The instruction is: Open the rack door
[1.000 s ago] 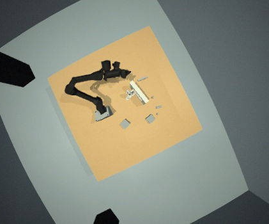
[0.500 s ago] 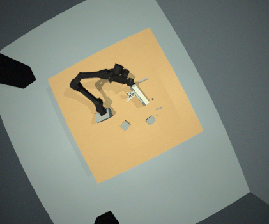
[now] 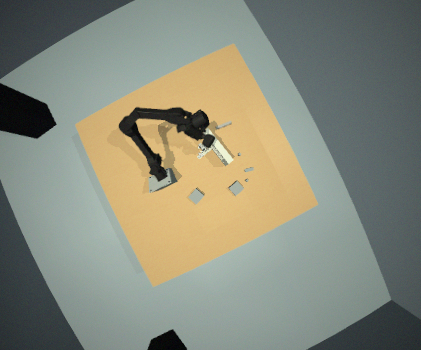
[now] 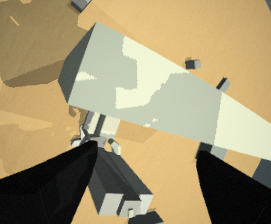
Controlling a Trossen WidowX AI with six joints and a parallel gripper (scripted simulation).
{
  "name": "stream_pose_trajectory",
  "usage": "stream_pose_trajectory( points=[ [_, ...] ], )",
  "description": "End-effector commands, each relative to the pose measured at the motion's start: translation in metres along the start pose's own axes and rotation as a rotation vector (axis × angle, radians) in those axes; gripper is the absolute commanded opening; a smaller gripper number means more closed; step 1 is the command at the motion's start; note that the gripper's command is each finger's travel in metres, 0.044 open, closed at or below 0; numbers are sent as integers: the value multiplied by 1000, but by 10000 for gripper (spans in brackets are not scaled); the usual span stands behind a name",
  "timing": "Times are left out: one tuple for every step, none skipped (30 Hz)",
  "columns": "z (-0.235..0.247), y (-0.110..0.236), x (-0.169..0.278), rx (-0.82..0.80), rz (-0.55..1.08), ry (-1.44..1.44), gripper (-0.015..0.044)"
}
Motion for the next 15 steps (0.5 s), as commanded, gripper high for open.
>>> stream_pose_trajectory(
  points=[
    [-9, -3, 10, -99, 30, -42, 295],
    [-11, -3, 12, -122, 35, -53, 295],
    [-13, -3, 14, -146, 39, -65, 295],
    [-15, -2, 16, -169, 43, -77, 295],
    [-17, -2, 18, -193, 46, -89, 295],
    [-19, -2, 21, -216, 47, -102, 295],
    [-21, -1, 23, -239, 48, -115, 295],
    [-23, -1, 25, -262, 48, -128, 295],
    [-25, 0, 27, -285, 48, -141, 295],
    [-27, 0, 29, -308, 46, -155, 295],
    [-29, 1, 31, -331, 44, -169, 295],
    [-31, 2, 33, -353, 40, -184, 295],
    [-33, 3, 35, -376, 36, -199, 295],
    [-35, 4, 37, -398, 32, -214, 295],
    [-37, 5, 39, -419, 26, -229, 295]
  ],
)
Point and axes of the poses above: the point midway between the two fingers, 35 mm back from their tips, its own y axis back along the fingers, its own z axis across the jaws, x = y × z, the point moved 7 cm from there along y, back along the fingers, and after that the axes turned 9 degrees about y, right-handed, at the moved point
